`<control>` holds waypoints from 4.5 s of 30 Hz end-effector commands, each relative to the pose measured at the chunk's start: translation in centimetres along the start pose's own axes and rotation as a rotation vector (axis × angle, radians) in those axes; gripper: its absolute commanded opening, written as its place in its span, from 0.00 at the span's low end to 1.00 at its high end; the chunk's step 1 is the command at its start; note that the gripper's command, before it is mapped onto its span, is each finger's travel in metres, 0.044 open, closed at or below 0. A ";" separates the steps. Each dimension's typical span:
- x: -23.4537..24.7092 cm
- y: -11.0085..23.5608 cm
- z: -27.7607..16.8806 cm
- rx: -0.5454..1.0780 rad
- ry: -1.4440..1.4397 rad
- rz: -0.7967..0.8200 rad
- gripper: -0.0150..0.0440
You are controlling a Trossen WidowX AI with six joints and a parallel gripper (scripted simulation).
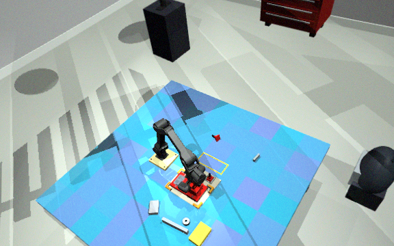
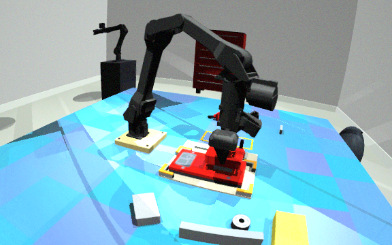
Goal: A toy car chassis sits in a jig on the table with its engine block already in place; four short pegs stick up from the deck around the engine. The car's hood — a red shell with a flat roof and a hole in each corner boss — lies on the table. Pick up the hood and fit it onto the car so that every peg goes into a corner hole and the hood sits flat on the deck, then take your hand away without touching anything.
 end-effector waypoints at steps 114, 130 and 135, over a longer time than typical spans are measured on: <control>0.0 5.2 0.1 0.001 0.000 -0.004 1.00; 0.0 5.2 0.1 0.001 0.000 -0.004 1.00; 0.0 5.2 0.1 0.001 0.000 -0.004 1.00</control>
Point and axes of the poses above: the point midway between the two fingers, 35 mm back from their tips, its own y axis back along the fingers, its own x axis across the jaws, z = x × y, the point moved 3 cm from there along y, back along the fingers, and after that the axes turned 14 degrees about y, right-handed, at the moved point
